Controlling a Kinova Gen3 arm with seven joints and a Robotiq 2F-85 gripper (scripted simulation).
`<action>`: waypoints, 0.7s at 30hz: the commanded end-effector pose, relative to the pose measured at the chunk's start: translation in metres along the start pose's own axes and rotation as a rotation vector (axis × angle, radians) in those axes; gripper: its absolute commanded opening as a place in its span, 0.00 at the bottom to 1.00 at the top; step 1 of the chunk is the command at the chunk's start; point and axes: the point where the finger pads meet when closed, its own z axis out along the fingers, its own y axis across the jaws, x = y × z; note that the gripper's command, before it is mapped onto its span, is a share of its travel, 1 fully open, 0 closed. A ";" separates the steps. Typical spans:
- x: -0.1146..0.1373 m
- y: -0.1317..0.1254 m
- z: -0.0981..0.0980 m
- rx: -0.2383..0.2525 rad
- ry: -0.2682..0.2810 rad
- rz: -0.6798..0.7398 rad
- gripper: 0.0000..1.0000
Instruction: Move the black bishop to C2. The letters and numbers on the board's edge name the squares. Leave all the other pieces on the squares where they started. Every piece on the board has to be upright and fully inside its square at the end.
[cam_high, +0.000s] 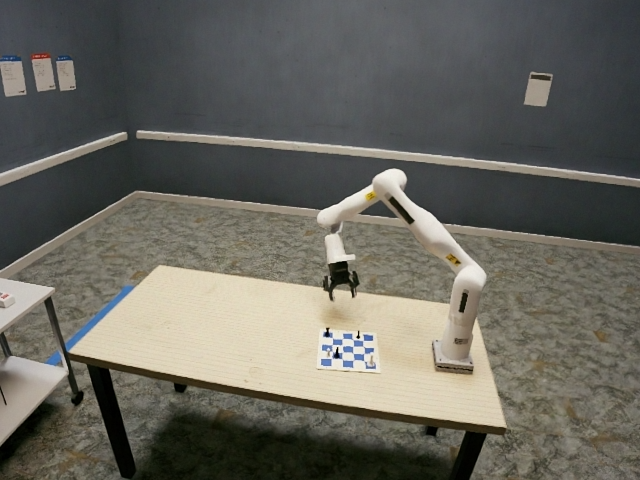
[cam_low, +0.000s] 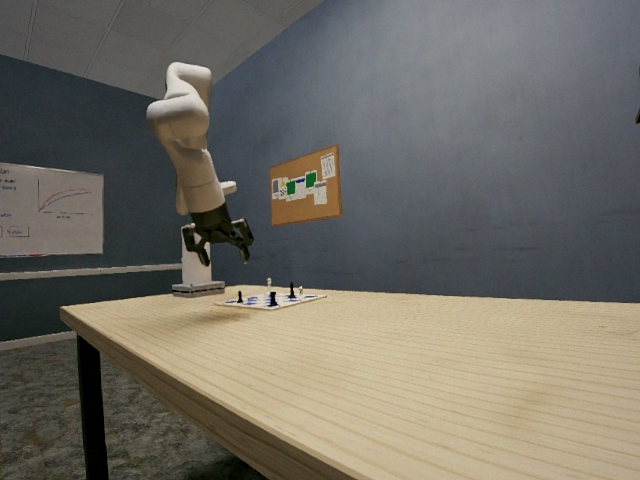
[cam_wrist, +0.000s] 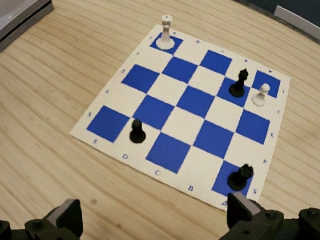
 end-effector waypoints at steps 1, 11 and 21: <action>0.024 0.025 -0.005 0.022 -0.039 -0.066 1.00; 0.088 0.074 0.023 0.202 -0.271 -0.491 1.00; 0.139 0.103 0.041 0.293 -0.417 -0.829 1.00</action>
